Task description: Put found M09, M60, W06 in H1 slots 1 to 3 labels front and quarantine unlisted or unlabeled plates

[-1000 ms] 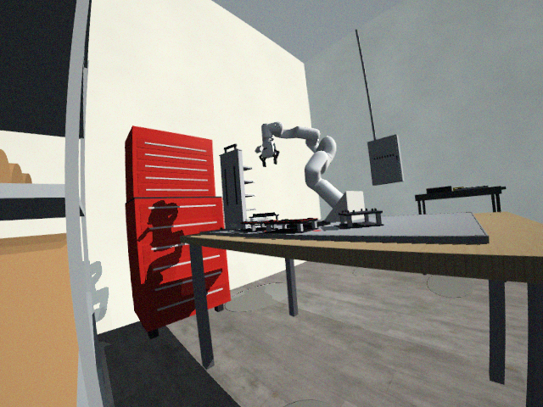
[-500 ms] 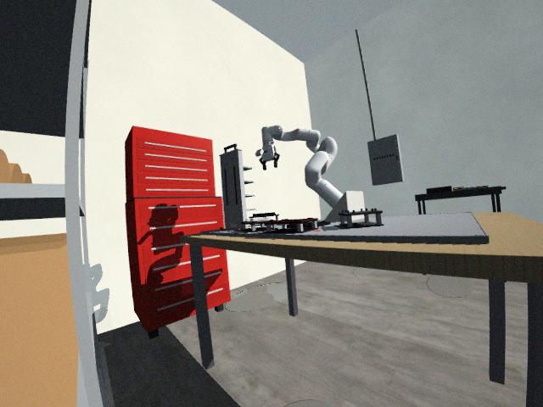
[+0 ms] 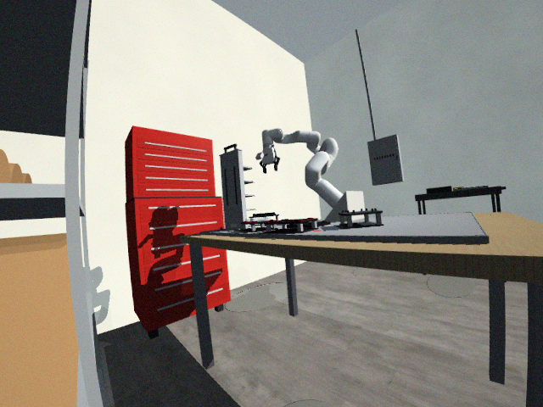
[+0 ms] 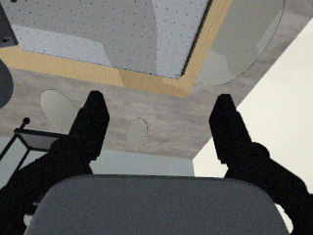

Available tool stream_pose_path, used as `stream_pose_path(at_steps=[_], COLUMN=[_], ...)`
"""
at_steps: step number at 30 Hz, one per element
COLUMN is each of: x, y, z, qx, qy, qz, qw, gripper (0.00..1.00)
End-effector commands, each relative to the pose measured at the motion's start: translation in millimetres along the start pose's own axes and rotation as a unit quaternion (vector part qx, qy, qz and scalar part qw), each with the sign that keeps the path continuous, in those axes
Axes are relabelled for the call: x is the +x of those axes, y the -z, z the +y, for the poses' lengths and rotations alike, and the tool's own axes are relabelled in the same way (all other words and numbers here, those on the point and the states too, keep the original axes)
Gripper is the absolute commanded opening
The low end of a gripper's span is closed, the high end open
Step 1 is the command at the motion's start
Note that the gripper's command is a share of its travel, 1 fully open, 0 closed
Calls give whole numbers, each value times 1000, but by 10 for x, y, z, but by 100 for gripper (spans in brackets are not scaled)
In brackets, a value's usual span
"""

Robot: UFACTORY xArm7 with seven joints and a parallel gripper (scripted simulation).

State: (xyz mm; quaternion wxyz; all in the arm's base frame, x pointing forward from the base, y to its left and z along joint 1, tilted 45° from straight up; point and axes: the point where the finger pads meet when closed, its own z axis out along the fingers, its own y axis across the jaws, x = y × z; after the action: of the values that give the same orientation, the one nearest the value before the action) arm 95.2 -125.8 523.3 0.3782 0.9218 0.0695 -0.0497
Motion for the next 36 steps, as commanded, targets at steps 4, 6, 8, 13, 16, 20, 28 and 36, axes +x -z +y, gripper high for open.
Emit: stream_pose_path(at_steps=[4,6,8,13,16,20,28,36], x=[2,2,2,2,2,2,2,2], y=[-83,-116,-150,-233,-266,-316,-450,-550], z=[6,6,6,6,6,7,7,7], qx=[-2,-2,-2,-2,-2,-2,-2,-2], qy=[0,0,0,0,0,0,0,0], qz=[1,1,1,1,1,1,1,1], qw=[1000,1000,1000,1000,1000,1000,1000,1000], gripper=[100,100,100,100,100,100,100,100])
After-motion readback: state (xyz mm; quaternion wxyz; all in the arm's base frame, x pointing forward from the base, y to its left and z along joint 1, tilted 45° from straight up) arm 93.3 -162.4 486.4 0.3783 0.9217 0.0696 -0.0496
